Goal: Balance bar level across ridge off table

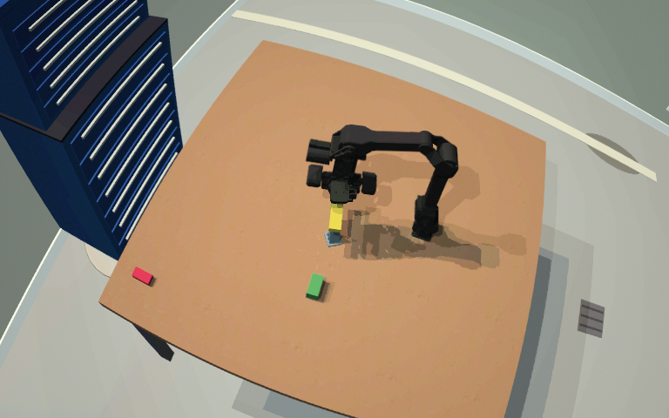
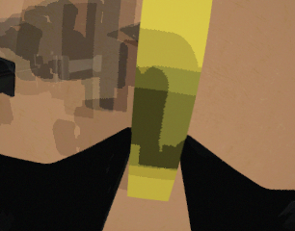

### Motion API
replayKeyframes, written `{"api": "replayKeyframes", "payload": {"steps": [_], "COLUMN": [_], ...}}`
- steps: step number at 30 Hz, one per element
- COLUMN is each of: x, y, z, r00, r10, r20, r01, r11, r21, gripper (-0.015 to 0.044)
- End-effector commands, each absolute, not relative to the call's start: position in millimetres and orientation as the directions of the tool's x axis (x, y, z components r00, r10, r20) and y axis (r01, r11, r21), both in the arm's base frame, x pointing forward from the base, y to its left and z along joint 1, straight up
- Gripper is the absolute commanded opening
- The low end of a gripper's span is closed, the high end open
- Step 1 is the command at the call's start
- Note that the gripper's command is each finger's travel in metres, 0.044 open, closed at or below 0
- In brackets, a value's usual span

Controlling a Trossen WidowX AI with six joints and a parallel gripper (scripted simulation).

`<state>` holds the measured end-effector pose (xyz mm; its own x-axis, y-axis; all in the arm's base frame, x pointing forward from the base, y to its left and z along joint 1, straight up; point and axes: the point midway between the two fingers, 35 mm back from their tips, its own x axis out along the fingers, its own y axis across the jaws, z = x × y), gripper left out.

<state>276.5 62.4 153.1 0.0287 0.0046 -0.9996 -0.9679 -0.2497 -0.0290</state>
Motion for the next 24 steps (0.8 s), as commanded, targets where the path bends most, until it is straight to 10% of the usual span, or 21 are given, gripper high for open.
{"api": "replayKeyframes", "payload": {"steps": [1,24], "x": [269,268], "y": [79,111], "z": [152,135], "r00": [0.023,0.023], "r10": [0.007,0.01], "r20": [-1.0,-1.0], "r01": [-0.928,-0.828], "r11": [-0.371,-0.559], "r21": [-0.024,-0.024], "gripper": [0.0,0.0]}}
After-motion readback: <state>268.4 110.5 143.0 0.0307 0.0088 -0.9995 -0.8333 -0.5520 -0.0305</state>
